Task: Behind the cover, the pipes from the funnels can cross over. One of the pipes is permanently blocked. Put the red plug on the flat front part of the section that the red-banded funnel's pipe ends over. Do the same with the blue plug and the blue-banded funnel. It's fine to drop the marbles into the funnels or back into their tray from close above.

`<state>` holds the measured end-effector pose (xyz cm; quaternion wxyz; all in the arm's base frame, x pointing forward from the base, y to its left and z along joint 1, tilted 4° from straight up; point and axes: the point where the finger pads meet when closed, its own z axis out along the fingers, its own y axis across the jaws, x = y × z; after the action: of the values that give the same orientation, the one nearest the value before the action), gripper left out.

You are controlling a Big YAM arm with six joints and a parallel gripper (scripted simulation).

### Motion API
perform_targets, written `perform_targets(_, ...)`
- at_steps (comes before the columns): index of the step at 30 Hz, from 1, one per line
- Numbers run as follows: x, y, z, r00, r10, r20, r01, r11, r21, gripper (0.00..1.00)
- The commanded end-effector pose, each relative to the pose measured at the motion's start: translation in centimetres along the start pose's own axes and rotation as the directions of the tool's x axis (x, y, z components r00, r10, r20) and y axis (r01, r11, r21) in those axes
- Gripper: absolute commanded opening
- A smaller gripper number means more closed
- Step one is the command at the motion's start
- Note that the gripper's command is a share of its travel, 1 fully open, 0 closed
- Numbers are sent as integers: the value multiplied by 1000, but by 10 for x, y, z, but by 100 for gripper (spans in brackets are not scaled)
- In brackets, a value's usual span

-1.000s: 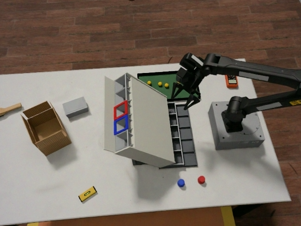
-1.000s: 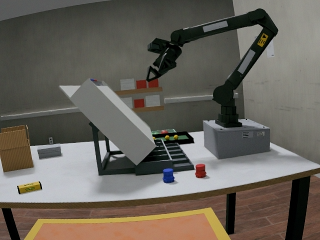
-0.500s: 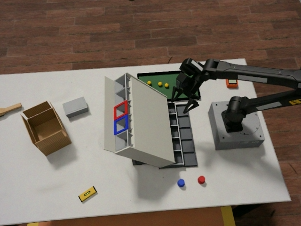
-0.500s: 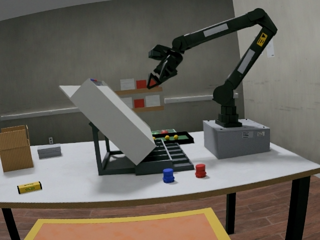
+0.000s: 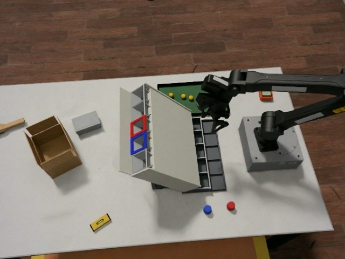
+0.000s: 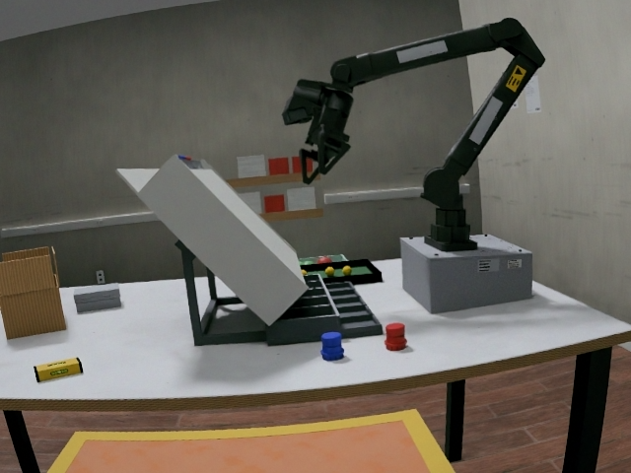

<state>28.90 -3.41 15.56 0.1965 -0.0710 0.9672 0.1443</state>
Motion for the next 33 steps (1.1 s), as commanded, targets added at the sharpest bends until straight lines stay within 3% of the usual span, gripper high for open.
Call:
perform_targets(1, -32, 2, -19, 999, 41, -9, -41, 999, 26, 100)
perform_targets(2, -32, 2, -19, 999, 41, -9, -41, 999, 26, 100)
perform_targets(9, -19, 1, -11, 977, 126, -174, -104, 986, 132, 100)
perform_targets(17, -4, 0, -2, 909, 237, -343, -150, 953, 262, 100)
perform_targets(33, 17, -3, 5, 888, 269, -374, -162, 943, 292, 100)
